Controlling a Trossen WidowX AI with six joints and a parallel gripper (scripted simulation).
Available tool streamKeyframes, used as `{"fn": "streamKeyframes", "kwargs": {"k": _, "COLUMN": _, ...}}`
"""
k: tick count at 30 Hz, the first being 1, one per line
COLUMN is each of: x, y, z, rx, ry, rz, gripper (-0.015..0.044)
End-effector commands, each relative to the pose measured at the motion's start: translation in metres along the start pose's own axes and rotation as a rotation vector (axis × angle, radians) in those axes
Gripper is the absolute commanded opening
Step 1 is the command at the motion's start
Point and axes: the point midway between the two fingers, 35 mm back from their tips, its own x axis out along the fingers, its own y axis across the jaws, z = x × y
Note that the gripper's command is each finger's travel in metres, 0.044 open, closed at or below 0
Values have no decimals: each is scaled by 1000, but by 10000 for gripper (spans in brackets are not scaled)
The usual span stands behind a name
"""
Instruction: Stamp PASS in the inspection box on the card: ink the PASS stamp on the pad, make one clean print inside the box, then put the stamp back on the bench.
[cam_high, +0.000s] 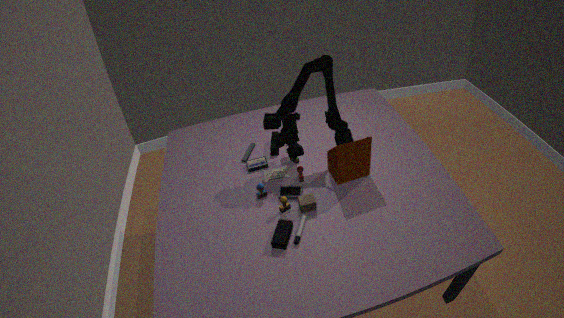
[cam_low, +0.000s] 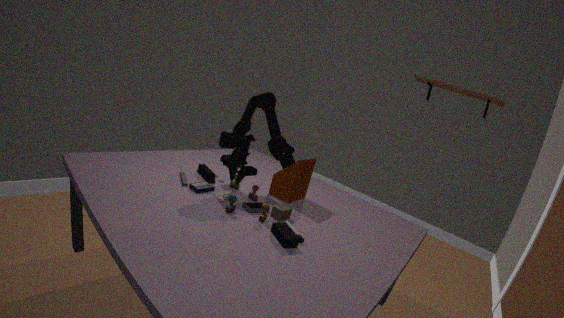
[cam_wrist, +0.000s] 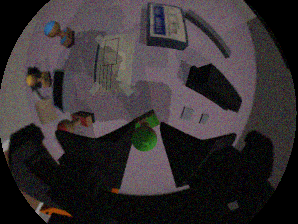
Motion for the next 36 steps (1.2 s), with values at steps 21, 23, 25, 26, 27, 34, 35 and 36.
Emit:
{"fn": "streamKeyframes", "kwargs": {"k": 21, "x": -3, "y": 0, "z": 1, "rx": 3, "ry": 1, "rz": -1, "gripper": 0}}
{"fn": "streamKeyframes", "kwargs": {"k": 23, "x": -4, "y": 0, "z": 1, "rx": 3, "ry": 1, "rz": 0, "gripper": 0}}
{"fn": "streamKeyframes", "kwargs": {"k": 25, "x": -5, "y": 0, "z": 1, "rx": 3, "ry": 1, "rz": 0, "gripper": 0}}
{"fn": "streamKeyframes", "kwargs": {"k": 26, "x": -6, "y": 0, "z": 1, "rx": 3, "ry": 1, "rz": 1, "gripper": 0}}
{"fn": "streamKeyframes", "kwargs": {"k": 27, "x": -6, "y": 0, "z": 1, "rx": 3, "ry": 1, "rz": 1, "gripper": 0}}
{"fn": "streamKeyframes", "kwargs": {"k": 34, "x": -9, "y": 1, "z": 2, "rx": 3, "ry": 1, "rz": 2, "gripper": 0}}
{"fn": "streamKeyframes", "kwargs": {"k": 35, "x": -10, "y": 1, "z": 2, "rx": 3, "ry": 1, "rz": 2, "gripper": 0}}
{"fn": "streamKeyframes", "kwargs": {"k": 36, "x": -10, "y": 1, "z": 2, "rx": 3, "ry": 1, "rz": 2, "gripper": 0}}
